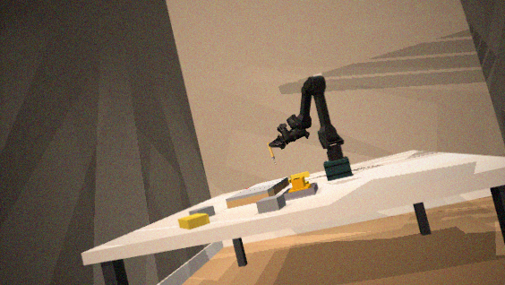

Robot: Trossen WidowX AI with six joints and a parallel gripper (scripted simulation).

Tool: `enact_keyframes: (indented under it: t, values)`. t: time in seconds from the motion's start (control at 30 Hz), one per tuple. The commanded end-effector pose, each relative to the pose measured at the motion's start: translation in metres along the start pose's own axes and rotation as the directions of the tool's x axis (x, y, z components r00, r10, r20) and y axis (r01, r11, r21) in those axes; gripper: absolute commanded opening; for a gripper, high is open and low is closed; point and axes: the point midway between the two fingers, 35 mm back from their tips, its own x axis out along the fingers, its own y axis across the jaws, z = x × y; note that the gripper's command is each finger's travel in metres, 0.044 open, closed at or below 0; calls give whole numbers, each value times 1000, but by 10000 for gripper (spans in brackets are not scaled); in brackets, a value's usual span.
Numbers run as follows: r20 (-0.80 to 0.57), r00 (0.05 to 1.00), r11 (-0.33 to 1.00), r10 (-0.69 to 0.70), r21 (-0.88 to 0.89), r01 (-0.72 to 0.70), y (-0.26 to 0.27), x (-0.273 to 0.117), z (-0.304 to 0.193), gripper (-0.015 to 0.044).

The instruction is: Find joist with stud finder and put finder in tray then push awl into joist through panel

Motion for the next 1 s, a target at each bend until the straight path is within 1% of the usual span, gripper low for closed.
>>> enact_keyframes:
  t: [0.0,0.47,0.97]
  values:
    - [14,1000,999,8,-44,-7,-13,10,1,0]
    - [62,998,984,31,-177,-20,-40,41,-6,0]
    - [63,998,984,31,-178,-20,-41,42,-9,0]
